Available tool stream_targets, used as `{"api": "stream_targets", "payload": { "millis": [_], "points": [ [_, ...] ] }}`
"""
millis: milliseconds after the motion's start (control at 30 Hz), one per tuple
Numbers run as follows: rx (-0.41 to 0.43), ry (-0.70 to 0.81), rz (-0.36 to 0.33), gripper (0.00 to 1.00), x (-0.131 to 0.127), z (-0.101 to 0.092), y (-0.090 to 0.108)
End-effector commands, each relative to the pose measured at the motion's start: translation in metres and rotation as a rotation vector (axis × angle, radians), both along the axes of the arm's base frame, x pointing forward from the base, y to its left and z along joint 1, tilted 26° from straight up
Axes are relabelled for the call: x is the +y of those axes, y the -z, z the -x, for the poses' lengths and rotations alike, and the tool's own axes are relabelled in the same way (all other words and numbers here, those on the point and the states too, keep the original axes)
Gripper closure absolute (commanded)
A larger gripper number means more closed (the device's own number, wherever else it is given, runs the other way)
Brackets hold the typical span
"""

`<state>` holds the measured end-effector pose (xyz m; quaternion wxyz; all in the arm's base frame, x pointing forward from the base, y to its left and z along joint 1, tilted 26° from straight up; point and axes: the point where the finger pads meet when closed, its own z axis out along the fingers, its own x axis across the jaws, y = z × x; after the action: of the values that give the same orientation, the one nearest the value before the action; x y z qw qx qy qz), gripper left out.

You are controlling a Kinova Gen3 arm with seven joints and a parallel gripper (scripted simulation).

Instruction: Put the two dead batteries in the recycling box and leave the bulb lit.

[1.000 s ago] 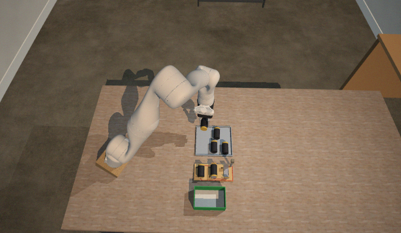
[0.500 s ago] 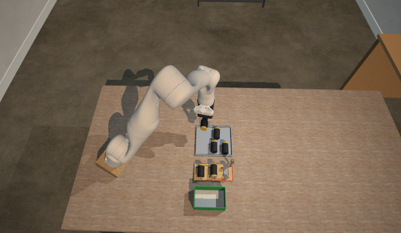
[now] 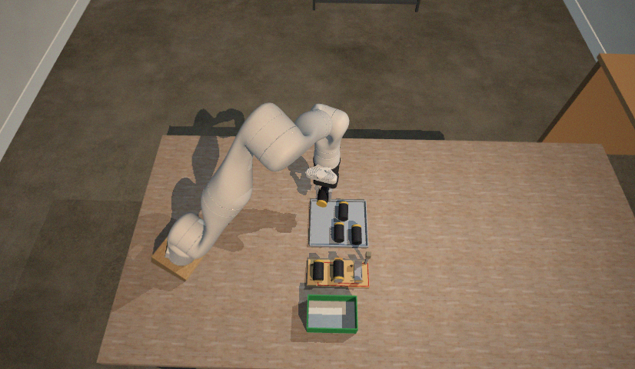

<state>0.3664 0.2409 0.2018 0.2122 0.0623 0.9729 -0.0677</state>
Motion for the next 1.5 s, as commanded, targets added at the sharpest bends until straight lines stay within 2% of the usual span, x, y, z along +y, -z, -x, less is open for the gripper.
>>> {"api": "stream_targets", "payload": {
  "millis": [0,767,1467],
  "points": [
    [-0.004,0.013,-0.008,0.43,0.0009,0.0000,-0.0006],
    [-0.037,0.201,-0.093,0.43,0.0009,0.0001,-0.0006],
    [-0.085,0.480,-0.218,0.43,0.0009,0.0001,-0.0006]
  ]
}}
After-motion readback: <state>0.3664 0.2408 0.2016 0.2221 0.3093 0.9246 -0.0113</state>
